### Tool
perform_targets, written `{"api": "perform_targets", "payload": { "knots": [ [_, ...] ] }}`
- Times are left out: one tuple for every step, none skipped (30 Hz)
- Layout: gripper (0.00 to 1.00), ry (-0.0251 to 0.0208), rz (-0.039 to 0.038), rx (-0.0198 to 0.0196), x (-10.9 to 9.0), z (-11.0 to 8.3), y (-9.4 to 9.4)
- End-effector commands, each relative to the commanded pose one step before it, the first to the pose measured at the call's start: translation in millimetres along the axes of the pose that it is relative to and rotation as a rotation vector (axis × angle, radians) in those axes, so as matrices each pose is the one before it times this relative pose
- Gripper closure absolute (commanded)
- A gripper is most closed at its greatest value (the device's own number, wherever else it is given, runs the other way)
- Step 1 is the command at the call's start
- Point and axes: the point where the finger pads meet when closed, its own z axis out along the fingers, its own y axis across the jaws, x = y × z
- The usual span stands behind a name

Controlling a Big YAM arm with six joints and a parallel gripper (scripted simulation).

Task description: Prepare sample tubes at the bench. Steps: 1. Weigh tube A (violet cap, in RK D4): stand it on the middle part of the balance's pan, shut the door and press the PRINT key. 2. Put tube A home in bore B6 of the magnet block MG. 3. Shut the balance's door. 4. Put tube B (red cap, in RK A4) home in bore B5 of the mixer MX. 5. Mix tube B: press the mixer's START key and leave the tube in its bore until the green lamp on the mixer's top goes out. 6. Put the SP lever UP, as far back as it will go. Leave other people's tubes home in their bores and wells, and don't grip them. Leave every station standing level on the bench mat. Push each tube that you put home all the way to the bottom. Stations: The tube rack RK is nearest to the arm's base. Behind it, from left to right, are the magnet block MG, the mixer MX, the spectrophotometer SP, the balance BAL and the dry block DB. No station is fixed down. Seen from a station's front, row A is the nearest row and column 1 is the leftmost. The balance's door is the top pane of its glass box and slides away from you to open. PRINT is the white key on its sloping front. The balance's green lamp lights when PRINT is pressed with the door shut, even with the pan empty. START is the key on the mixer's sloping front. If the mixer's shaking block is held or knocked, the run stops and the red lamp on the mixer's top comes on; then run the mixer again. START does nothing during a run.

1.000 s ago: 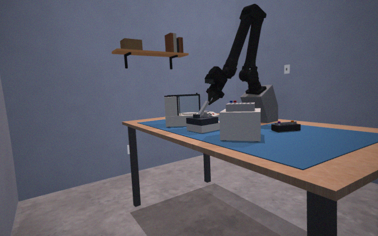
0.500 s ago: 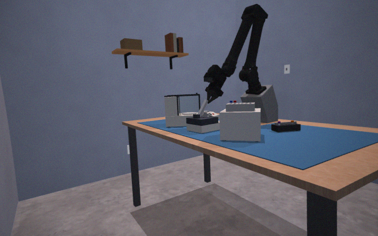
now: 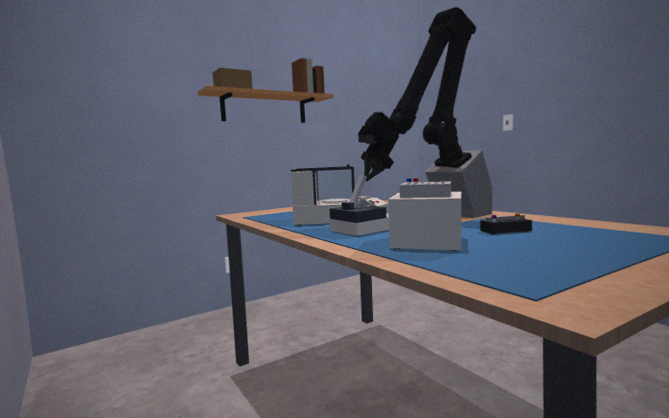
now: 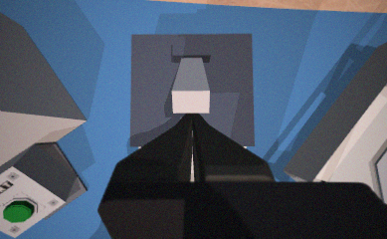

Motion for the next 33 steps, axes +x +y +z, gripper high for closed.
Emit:
{"api": "perform_targets", "payload": {
  "knots": [
    [1.0,-0.04419,-0.02761,0.00154,-32.28,1.12,-0.57],
    [1.0,0.00524,0.00078,-0.0013,0.73,1.07,0.34],
    [1.0,0.00436,0.00058,-0.00133,0.43,0.92,0.37],
    [1.0,0.0,0.0,0.0,0.0,0.0,0.0],
    [1.0,0.0,0.0,0.0,0.0,0.0,0.0],
    [1.0,-0.00033,-0.00047,-0.00119,-1.19,0.07,0.47],
    [1.0,-0.00428,-0.00136,-0.00058,-2.55,-0.65,0.49],
    [1.0,-0.00424,-0.00134,-0.00083,-2.53,-0.64,0.53],
    [1.0,-0.0025,-0.00094,-0.00096,-1.93,-0.33,0.5],
    [1.0,0.00064,0.00009,-0.00027,-0.83,0.21,0.05],
    [1.0,0.00367,0.00083,-0.00027,0.22,0.76,-0.08],
    [1.0,0.00408,0.00092,-0.00022,0.36,0.84,-0.1],
    [1.0,0.00119,0.00036,0.00018,-0.63,0.29,-0.14],
    [1.0,-0.00276,-0.00043,0.00064,-1.99,-0.47,-0.16],
    [1.0,-0.00181,-0.00015,0.00065,-1.11,-0.35,-0.23],
    [1.0,0.00004,-0.00033,-0.00065,-1.03,0.27,0.34],
    [1.0,0.00045,0.00006,-0.00047,-0.87,0.32,0.15],
    [1.0,0.00055,0.00073,-0.0001,-0.83,0.32,-0.01],
    [1.0,0.00005,0.00061,-0.00002,-1.0,0.22,-0.01],
    [1.0,-0.00019,0.00056,-0.00003,-1.08,0.17,0.0],
    [1.0,0.0,0.0,0.0,0.0,0.0,0.0],
    [1.0,0.0,0.0,0.0,0.0,0.0,0.0],
    [1.0,-0.00028,0.00134,0.00208,-1.07,0.03,-0.93],
    [1.0,0.00002,0.00018,-0.0008,-1.03,0.27,0.42],
    [1.0,0.00004,0.0002,-0.00118,-1.02,0.28,0.47],
    [1.0,0.00007,0.00061,-0.00002,-0.99,0.22,-0.01],
    [1.0,0.00012,0.00061,-0.00004,-0.97,0.24,-0.01],
    [1.0,0.00018,0.00062,-0.00003,-0.95,0.25,-0.01],
    [1.0,0.00024,0.00063,0.00003,-0.93,0.26,-0.02],
    [1.0,0.00009,0.00033,-0.00014,-0.49,0.13,0.01],
    [1.0,0.00313,0.00138,0.00007,0.12,0.97,-0.12],
    [1.0,0.00317,0.0014,-0.00013,0.14,0.98,-0.09],
    [1.0,0.0032,0.0014,-0.00025,0.15,0.99,-0.07]
  ]
}}
